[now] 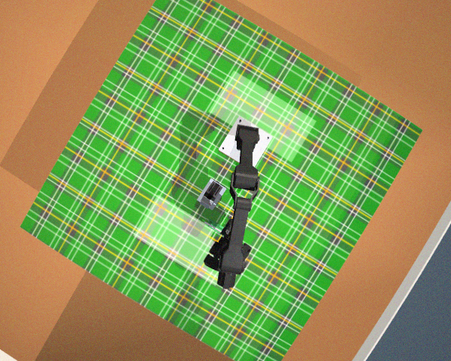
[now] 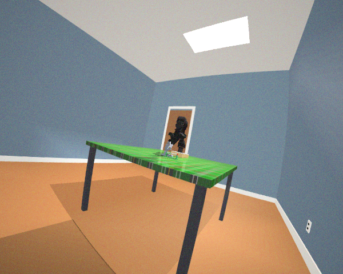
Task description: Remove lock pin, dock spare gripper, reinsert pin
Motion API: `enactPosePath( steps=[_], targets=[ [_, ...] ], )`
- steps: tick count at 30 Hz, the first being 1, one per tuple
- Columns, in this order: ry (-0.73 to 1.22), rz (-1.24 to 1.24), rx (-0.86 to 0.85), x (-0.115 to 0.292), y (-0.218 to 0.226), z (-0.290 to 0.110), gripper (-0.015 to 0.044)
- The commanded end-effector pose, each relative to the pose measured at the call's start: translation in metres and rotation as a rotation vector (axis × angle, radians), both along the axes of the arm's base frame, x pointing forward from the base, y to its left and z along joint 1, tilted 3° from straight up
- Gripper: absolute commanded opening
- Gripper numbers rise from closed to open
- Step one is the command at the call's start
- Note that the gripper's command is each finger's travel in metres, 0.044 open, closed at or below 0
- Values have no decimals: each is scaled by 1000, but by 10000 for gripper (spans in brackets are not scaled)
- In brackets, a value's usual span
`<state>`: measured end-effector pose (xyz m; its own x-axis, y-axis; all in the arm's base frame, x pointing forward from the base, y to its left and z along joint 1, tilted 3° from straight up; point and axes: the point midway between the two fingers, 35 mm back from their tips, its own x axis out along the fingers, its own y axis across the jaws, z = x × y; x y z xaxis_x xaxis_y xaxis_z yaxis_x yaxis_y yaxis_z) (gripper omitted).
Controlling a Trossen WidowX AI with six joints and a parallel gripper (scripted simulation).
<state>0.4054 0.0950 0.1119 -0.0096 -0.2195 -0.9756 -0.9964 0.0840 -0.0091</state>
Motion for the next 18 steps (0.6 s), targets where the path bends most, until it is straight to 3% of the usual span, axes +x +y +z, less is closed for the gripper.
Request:
enactPosePath(
  steps=[1,9,18],
  targets=[
    [17,6,-9,-2,0,-25,180],
    [17,6,-9,-6,-1,-59,180],
    [17,6,-9,-5,-1,-69,180]
  ],
)
